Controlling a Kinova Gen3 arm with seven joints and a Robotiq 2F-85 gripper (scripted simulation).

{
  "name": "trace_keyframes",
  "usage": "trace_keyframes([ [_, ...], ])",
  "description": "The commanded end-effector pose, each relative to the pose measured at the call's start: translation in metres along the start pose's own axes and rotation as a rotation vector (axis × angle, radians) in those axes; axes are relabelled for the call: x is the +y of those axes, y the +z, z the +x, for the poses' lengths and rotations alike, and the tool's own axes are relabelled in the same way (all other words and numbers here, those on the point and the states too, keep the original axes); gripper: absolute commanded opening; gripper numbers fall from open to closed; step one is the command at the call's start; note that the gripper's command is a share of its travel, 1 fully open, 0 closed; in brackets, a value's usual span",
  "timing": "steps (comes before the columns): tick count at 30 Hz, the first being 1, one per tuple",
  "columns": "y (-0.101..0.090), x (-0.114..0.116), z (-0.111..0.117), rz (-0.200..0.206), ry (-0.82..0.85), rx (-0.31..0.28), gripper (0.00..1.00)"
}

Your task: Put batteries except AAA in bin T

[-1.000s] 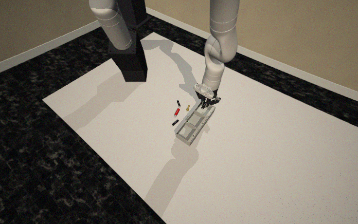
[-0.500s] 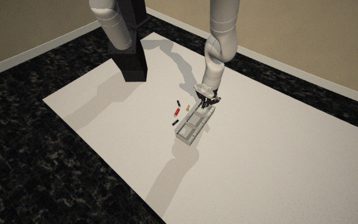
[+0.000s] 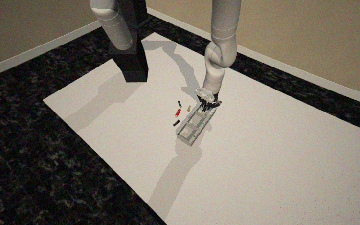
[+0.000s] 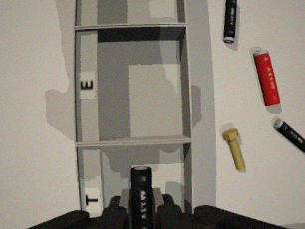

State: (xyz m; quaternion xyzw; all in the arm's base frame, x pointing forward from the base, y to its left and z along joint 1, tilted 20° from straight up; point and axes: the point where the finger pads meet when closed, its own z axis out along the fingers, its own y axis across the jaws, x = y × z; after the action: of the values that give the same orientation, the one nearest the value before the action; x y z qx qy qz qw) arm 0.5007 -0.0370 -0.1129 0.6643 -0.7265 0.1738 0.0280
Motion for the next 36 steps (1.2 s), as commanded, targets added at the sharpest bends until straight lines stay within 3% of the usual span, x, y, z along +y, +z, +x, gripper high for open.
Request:
trace_keyframes([
  [1,0.008,0.003,-0.001,-0.005,-0.004,0.003,0.09],
  [10,0.022,0.003,-0.001,-0.005,-0.004,0.003,0.09],
  [26,0.022,0.004,-0.001,-0.005,-0.004,0.003,0.09],
  [27,0.022,0.004,-0.001,-0.005,-0.004,0.003,0.29],
  [36,0.022,0.004,-0.001,-0.005,-0.004,0.003,0.29],
])
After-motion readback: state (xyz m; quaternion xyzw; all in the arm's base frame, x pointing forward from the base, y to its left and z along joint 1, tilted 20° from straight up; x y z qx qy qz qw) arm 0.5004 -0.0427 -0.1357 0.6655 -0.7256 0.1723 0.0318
